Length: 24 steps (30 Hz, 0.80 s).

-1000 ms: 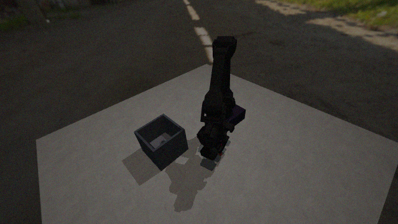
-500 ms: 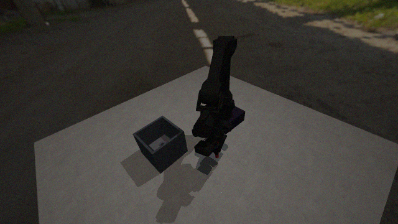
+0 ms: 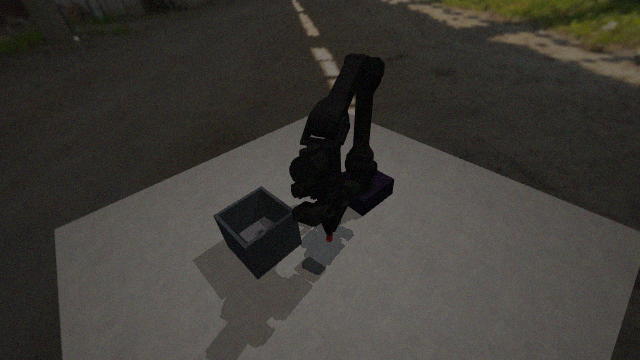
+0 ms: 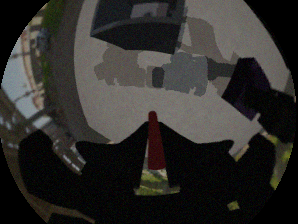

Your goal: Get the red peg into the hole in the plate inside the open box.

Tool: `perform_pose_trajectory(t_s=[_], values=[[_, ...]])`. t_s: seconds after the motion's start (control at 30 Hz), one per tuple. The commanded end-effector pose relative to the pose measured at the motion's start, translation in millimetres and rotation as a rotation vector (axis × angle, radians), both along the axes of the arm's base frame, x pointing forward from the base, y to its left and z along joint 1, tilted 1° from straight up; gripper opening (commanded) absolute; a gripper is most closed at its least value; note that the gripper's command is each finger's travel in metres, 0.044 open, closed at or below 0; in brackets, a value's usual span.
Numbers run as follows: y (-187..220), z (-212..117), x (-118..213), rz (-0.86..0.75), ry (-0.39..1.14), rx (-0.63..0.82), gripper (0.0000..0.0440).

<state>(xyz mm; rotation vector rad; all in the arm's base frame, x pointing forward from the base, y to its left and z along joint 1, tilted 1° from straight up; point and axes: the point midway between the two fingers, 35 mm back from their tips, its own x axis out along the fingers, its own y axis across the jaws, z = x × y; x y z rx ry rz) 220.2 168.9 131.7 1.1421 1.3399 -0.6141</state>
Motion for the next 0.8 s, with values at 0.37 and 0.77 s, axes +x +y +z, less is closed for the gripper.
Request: perform_pose_trajectory(t_s=[0.37,0.77], values=[[-46,34,34,-0.071,-0.091,-0.068,0.0000],[-86,38,53,-0.129,-0.082,-0.131,0.0000]])
